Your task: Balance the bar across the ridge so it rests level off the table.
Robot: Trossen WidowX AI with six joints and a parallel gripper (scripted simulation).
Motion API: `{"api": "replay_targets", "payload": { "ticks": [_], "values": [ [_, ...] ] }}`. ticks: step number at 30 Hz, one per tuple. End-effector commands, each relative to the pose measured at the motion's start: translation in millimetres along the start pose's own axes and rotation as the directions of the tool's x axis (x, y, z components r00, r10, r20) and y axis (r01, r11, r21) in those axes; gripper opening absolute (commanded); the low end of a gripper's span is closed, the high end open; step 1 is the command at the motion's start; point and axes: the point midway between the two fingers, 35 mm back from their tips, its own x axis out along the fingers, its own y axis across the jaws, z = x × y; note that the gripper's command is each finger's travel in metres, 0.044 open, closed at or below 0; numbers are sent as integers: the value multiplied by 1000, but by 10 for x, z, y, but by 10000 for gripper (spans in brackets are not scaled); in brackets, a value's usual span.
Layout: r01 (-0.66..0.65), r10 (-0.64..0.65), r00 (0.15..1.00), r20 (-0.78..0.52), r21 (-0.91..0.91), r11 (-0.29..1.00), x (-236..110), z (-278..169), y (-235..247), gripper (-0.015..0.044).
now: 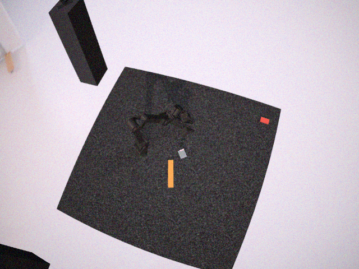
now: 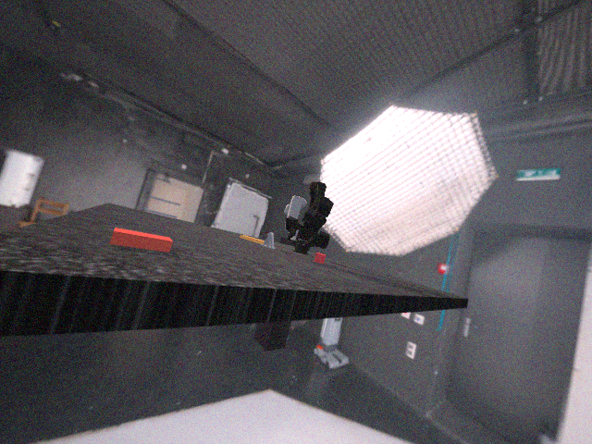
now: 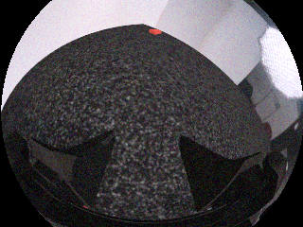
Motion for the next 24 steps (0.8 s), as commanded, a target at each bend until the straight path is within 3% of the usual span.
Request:
{"api": "replay_targets", "payload": {
  "ticks": [1,24],
  "values": [
    [18,-16,999,-33,62,998,41,26,-154,315],
    [219,-106,942,-317,345,913,105,-257,-1171,315]
  ]
}}
